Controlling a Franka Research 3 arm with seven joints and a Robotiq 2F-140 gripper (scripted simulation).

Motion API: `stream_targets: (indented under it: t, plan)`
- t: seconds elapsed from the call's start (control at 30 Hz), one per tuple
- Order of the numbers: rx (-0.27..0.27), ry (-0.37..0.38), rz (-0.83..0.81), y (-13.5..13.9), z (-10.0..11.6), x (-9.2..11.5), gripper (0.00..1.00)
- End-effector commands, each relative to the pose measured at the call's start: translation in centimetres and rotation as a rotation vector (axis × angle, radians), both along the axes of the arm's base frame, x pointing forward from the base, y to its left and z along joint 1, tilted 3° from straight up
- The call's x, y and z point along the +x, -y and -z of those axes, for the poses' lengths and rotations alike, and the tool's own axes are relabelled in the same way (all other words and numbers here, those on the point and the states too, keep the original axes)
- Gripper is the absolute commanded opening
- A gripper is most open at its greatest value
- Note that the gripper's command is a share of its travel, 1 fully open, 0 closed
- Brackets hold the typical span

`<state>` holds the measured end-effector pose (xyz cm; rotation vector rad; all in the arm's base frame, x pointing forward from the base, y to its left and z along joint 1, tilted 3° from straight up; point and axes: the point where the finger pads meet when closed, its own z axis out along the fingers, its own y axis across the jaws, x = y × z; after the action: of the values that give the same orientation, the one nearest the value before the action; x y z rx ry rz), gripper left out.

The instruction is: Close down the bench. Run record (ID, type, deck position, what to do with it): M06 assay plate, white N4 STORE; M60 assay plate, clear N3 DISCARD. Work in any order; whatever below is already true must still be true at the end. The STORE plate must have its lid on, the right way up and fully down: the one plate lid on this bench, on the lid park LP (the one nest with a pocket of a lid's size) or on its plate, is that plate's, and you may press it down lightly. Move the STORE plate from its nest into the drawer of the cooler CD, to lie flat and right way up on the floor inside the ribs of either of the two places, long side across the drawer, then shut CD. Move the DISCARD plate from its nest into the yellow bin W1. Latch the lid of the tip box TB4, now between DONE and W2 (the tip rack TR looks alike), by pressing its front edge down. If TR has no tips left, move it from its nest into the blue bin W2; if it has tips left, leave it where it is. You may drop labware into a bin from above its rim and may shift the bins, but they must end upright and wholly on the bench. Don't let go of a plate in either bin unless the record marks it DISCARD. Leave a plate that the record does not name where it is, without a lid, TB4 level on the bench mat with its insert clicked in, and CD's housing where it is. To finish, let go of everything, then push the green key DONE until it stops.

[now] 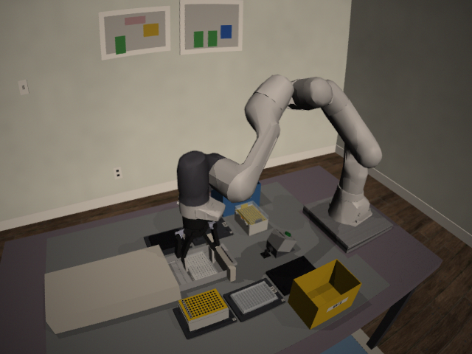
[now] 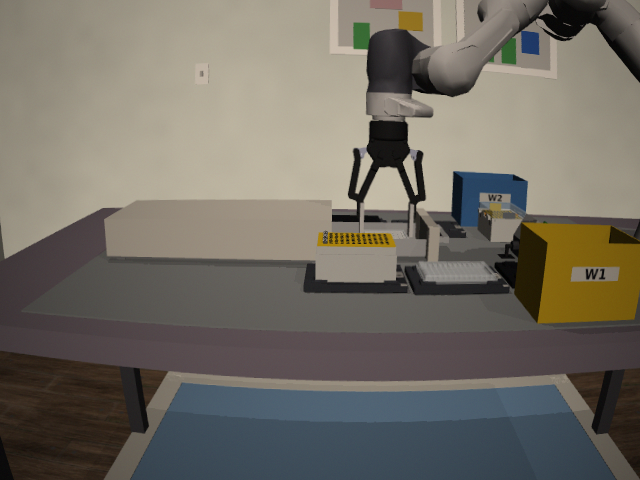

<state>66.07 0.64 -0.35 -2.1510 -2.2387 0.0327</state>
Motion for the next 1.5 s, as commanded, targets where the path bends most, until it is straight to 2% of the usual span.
stream_targets:
  t: [0.0, 1.47]
  plan:
    - [0.001, -0.005, 0.001, 0.0, -0.4, -0.2, 0.61]
    - [0.001, -0.005, 0.001, 0.1, -5.7, 0.1, 0.61]
